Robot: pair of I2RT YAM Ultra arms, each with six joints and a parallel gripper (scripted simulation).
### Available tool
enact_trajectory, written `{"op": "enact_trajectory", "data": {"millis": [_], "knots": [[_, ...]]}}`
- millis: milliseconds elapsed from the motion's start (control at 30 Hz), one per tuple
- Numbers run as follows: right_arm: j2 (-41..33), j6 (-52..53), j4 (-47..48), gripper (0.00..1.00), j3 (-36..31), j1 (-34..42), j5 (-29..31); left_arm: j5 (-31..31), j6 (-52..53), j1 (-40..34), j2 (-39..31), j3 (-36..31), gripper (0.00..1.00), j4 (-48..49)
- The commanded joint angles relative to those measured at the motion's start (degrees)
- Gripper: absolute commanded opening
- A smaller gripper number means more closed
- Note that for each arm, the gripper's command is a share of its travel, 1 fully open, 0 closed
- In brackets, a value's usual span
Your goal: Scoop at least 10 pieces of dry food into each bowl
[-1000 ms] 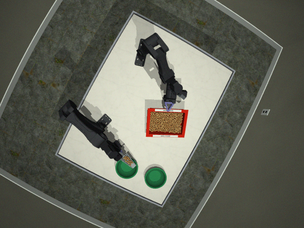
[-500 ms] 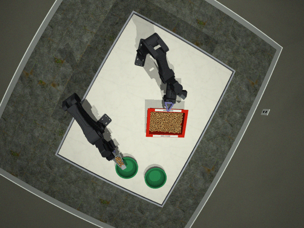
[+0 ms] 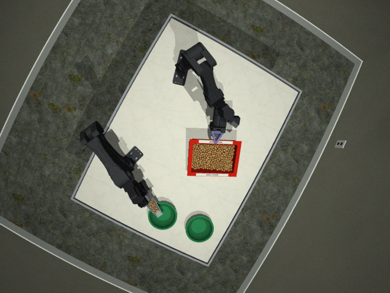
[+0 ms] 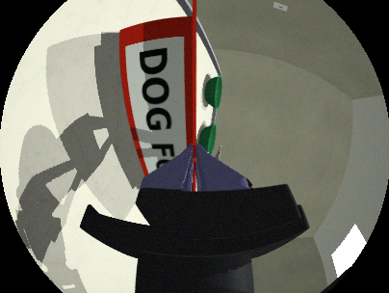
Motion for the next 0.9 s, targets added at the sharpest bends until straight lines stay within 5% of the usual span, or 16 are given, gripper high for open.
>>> {"op": "enact_trajectory", "data": {"millis": [0, 867], "knots": [[2.53, -0.2, -0.13, 0.0, 4.47, -0.37, -0.32, -0.86, 1.47, 0.32, -3.46, 2.84, 0.0, 2.5], [17.13, -0.25, -10.18, 0.0, 17.86, 0.1, -0.4, -0.86, 1.47, 0.32, -3.46, 2.84, 0.0, 2.5]]}}
